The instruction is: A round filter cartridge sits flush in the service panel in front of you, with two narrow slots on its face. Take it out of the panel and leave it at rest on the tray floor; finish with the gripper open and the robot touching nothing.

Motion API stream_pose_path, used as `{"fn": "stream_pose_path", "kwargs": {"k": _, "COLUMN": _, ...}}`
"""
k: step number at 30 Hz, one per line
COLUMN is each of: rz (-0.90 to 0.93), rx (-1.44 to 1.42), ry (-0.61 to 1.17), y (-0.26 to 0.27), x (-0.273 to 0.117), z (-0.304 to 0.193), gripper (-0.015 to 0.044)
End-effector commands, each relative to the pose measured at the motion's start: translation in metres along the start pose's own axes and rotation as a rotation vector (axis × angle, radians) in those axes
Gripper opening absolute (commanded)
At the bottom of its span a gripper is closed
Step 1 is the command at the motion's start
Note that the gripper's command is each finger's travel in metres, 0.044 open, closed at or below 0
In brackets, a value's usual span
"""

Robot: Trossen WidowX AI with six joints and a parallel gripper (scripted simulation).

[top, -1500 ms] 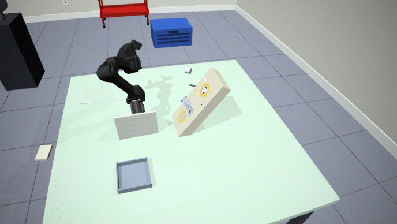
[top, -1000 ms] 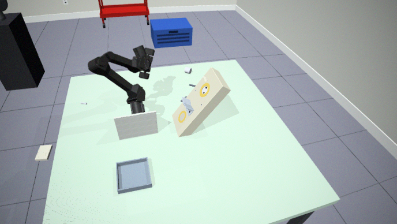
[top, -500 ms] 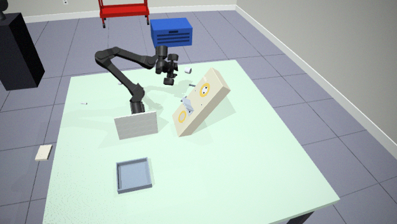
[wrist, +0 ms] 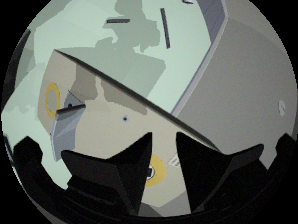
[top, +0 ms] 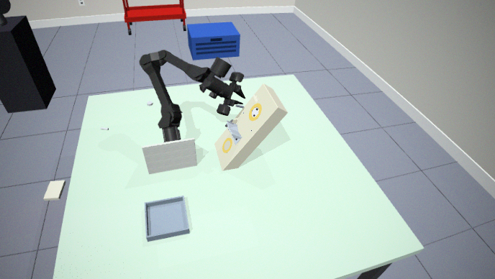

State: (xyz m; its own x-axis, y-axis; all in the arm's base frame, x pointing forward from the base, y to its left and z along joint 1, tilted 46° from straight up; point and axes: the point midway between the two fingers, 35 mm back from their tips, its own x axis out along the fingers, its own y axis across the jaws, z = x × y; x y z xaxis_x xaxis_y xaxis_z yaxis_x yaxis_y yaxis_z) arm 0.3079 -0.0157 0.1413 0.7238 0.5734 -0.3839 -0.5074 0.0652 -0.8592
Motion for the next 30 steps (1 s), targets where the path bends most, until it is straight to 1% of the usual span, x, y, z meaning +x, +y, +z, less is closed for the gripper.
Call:
{"fn": "stream_pose_path", "kwargs": {"k": 1, "rz": -0.010, "rx": 0.097, "ry": 0.089, "y": 0.024, "x": -0.029, "z": -0.048, "gripper": 0.0113}}
{"fn": "stream_pose_path", "kwargs": {"k": 4, "rz": -0.019, "rx": 0.136, "ry": 0.119, "y": 0.034, "x": -0.042, "z": -0.064, "gripper": 0.0113}}
{"fn": "stream_pose_path", "kwargs": {"k": 13, "rz": -0.019, "rx": 0.136, "ry": 0.119, "y": 0.034, "x": -0.041, "z": -0.064, "gripper": 0.0113}}
{"fn": "stream_pose_path", "kwargs": {"k": 30, "rz": -0.012, "rx": 0.133, "ry": 0.120, "y": 0.034, "x": -0.016, "z": -0.069, "gripper": 0.0113}}
